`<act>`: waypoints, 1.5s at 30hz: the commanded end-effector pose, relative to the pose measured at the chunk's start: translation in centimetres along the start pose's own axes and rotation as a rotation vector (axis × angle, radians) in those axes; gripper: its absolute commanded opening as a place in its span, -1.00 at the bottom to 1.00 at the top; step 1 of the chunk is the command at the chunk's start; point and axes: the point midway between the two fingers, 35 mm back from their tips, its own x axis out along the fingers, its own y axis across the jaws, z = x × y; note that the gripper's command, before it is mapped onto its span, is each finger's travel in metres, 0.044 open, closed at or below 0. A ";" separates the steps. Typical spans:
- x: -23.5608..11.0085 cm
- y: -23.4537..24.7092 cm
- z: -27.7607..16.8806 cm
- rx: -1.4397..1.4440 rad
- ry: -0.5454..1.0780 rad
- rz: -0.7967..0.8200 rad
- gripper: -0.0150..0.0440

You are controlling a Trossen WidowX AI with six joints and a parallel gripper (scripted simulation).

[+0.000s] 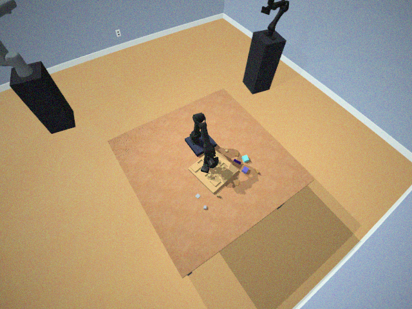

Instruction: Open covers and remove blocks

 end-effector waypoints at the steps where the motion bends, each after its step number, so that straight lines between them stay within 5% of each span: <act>1: -0.3 -0.1 0.1 0.085 -0.002 -0.006 -0.49; 8: -0.7 0.1 0.1 0.702 -0.002 -0.005 -0.49; 9: -0.4 0.1 0.1 0.419 0.000 -0.001 -0.40; 14: -1.0 0.1 0.1 0.546 0.000 -0.001 0.00; 45: -5.7 0.2 0.2 1.460 -0.002 -0.006 0.00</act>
